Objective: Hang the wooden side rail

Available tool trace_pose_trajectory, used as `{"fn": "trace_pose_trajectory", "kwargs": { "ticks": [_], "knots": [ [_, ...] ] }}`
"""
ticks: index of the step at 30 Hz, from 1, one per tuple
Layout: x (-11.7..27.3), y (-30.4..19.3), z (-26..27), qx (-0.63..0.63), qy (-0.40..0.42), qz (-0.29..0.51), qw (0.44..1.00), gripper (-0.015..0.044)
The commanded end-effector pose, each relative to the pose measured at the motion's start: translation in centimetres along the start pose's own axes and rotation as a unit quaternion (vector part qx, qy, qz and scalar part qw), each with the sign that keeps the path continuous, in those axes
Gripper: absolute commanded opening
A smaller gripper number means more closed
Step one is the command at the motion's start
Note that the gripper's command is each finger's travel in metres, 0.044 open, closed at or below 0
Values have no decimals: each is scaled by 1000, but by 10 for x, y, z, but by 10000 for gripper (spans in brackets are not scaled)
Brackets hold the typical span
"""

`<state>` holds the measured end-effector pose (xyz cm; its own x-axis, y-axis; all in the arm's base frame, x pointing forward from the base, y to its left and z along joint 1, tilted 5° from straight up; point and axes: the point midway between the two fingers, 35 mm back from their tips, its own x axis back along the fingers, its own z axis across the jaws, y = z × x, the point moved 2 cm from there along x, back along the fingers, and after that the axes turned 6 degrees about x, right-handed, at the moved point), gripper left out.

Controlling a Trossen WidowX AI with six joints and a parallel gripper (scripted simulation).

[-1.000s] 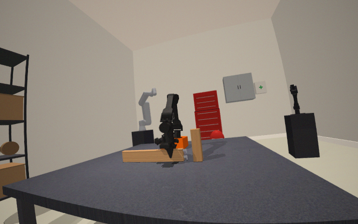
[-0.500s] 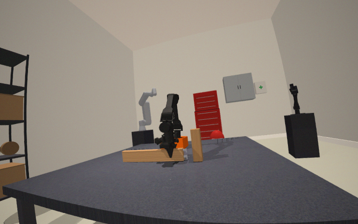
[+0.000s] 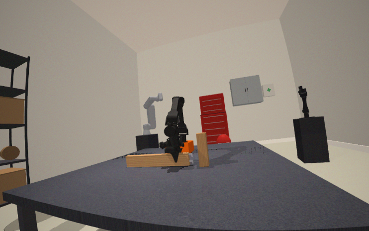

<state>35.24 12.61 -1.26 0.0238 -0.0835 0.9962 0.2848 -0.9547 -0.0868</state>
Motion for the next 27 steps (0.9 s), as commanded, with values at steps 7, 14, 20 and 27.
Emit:
{"fn": "trace_pose_trajectory", "kwargs": {
  "ticks": [7, 14, 20, 27],
  "knots": [
    [6, 0, 2, 1, 5, -3, 1000, 0],
    [7, 0, 2, 1, 5, -3, 1000, 0],
    [8, 0, 2, 1, 5, -3, 1000, 0],
    [9, 0, 2, 1, 5, -3, 1000, 0]
  ]
}}
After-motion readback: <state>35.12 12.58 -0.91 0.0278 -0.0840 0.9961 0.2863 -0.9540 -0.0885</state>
